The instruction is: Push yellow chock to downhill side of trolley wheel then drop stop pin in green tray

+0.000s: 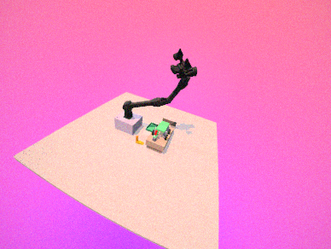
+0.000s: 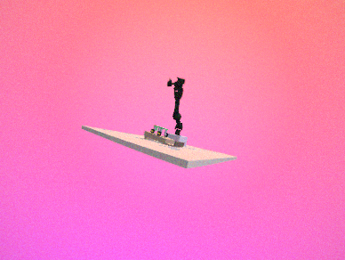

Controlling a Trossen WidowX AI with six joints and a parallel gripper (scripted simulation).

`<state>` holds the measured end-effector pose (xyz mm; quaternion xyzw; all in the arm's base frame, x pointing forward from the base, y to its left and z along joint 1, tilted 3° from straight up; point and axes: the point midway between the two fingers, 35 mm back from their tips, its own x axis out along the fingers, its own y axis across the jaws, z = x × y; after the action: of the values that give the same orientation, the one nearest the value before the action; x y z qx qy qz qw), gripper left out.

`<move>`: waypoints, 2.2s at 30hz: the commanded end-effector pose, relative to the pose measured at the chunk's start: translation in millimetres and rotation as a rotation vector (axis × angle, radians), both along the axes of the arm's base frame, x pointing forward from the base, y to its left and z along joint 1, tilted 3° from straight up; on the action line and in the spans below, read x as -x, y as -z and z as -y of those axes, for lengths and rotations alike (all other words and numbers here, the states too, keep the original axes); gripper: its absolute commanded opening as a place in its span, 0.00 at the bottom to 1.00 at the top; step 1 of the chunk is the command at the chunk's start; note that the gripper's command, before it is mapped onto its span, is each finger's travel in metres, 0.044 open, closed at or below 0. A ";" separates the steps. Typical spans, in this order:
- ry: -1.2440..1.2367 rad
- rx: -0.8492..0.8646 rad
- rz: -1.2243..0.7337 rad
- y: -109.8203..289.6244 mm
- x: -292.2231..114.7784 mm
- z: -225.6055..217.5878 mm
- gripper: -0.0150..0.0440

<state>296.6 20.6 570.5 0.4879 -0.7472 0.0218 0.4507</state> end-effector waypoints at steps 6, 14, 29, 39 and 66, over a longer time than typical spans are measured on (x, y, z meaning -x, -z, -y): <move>-0.226 -0.009 0.283 -19.6 58.3 -7.9 0.67; -0.566 -0.027 0.782 -32.6 147.6 6.0 0.58; -0.996 -0.161 1.756 1.7 270.1 105.9 0.58; -0.995 -0.261 2.442 67.7 289.8 194.5 0.58; 0.578 0.081 3.491 342.0 164.1 275.1 0.58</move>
<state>115.3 -264.3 269.7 0.1683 0.3416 -0.4251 0.8211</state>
